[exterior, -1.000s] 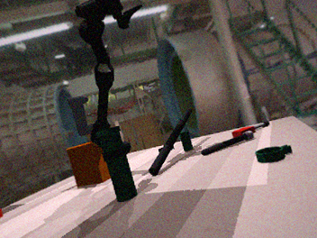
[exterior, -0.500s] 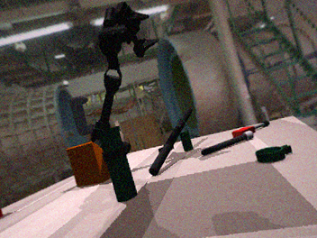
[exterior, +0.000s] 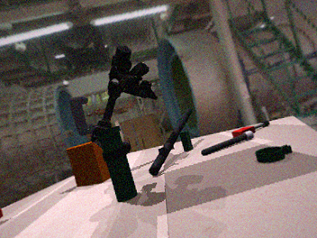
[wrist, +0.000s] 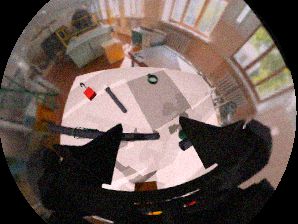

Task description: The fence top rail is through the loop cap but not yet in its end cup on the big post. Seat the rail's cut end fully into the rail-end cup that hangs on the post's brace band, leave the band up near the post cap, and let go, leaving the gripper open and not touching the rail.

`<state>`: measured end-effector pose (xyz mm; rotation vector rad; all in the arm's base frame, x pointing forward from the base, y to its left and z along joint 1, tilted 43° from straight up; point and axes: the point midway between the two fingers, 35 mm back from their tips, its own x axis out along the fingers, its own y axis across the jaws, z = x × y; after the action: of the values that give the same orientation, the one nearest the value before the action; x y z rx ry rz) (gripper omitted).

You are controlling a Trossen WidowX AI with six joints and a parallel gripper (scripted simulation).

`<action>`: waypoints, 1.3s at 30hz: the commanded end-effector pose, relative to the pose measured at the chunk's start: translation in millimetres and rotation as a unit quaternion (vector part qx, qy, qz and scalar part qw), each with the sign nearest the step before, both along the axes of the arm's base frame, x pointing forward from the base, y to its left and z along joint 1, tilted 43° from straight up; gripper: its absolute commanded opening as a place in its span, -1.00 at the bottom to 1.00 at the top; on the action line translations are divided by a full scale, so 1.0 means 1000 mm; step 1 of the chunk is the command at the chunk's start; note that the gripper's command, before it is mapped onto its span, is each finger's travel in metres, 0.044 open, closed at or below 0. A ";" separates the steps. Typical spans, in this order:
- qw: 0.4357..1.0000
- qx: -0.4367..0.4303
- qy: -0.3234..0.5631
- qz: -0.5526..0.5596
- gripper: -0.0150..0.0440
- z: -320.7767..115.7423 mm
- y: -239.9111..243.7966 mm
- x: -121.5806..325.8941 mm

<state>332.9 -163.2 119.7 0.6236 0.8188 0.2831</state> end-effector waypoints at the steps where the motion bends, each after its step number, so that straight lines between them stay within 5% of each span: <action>1: 0.996 0.042 0.068 0.025 1.00 -0.012 0.039 -0.031; 9: 0.997 0.022 0.053 0.048 1.00 -0.016 0.034 -0.032; 17: 0.965 -0.124 -0.078 0.217 1.00 -0.053 -0.003 -0.043; 24: 0.874 -0.249 -0.215 0.358 1.00 -0.089 -0.034 -0.061; 35: 0.653 -0.407 -0.410 0.491 1.00 -0.144 -0.066 -0.097; 39: 0.637 -0.416 -0.420 0.496 1.00 -0.147 -0.067 -0.099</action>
<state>255.0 -209.6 3.5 -0.5476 0.4253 0.9377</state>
